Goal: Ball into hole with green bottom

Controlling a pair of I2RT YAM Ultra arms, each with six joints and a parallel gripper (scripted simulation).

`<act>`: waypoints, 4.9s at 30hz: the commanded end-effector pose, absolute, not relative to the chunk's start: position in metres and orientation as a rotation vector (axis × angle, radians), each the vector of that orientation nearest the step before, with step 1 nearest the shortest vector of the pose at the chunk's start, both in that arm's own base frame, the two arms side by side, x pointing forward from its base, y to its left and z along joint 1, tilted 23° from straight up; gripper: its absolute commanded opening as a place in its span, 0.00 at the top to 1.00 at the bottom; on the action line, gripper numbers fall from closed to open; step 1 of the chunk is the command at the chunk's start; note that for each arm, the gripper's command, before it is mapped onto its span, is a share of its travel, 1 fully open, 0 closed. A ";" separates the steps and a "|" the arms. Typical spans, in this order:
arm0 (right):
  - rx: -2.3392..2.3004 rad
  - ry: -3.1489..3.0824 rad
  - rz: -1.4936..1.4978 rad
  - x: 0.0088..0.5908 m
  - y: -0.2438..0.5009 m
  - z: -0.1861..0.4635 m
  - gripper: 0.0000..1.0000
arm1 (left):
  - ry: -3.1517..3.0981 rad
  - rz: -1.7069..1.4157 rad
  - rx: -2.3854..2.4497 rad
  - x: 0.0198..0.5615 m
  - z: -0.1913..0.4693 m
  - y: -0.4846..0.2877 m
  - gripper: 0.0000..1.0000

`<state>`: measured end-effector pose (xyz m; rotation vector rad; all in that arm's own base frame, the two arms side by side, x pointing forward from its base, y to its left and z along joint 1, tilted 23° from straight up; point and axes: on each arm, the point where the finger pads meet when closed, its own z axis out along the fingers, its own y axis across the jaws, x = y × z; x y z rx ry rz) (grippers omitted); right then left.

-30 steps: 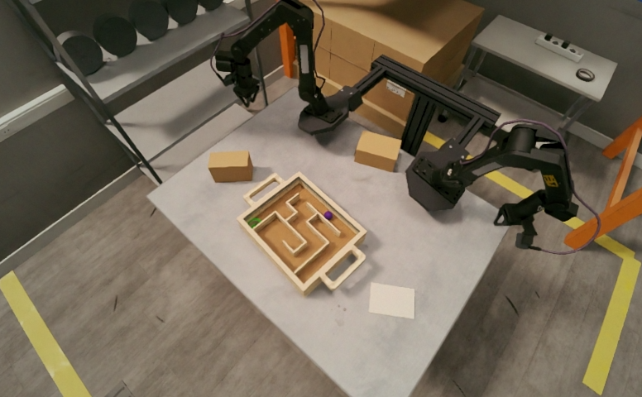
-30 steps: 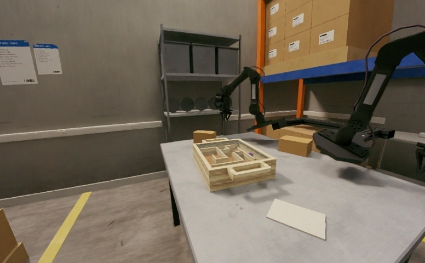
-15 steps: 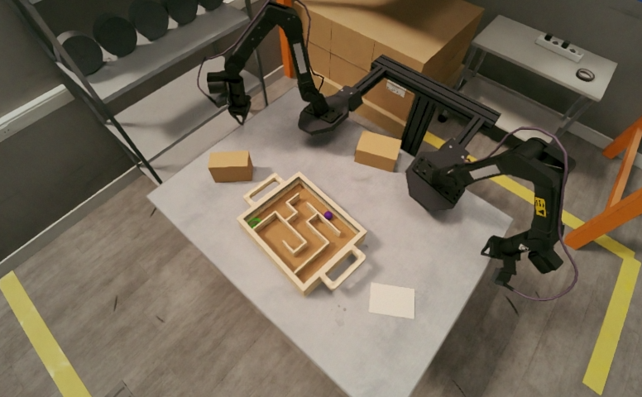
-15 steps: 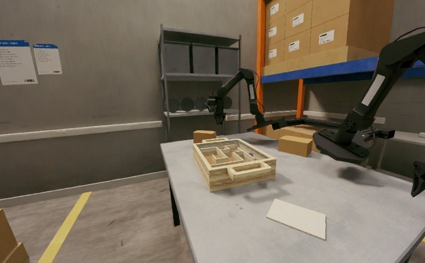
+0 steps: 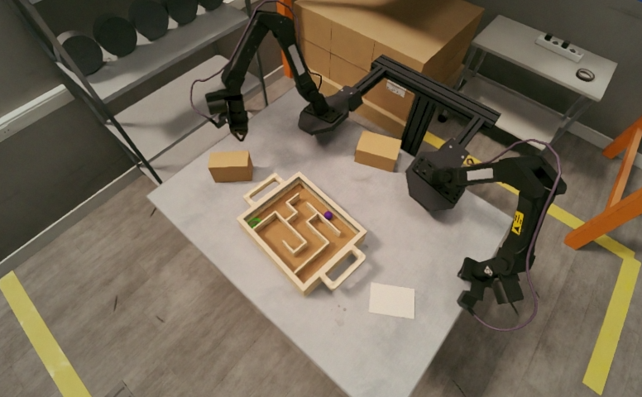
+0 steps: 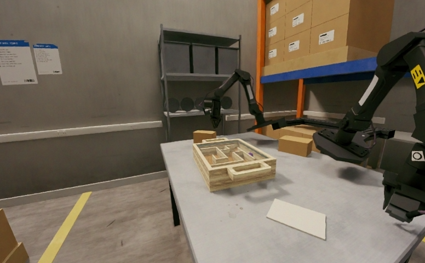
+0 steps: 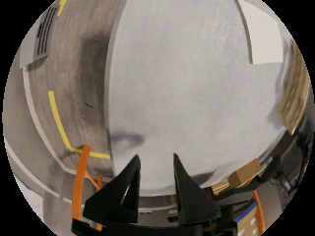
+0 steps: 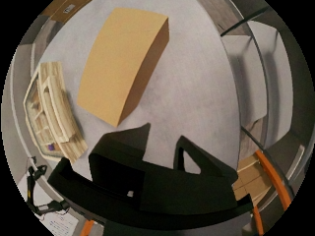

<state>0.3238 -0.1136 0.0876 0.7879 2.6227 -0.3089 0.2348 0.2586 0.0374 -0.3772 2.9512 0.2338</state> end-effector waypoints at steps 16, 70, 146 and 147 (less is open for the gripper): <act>0.544 2.601 -0.352 0.368 -0.071 0.091 0.62 | 2.921 0.354 -0.215 0.316 0.040 0.217 0.62; 0.274 2.617 -0.386 0.389 -0.005 0.072 0.62 | 2.830 0.436 0.010 0.395 0.044 0.121 0.62; -0.152 2.570 -0.433 0.395 0.113 0.036 0.62 | 2.631 0.442 0.306 0.451 0.027 -0.075 0.62; -0.152 2.570 -0.433 0.395 0.113 0.036 0.62 | 2.641 0.447 0.305 0.449 0.022 -0.071 0.62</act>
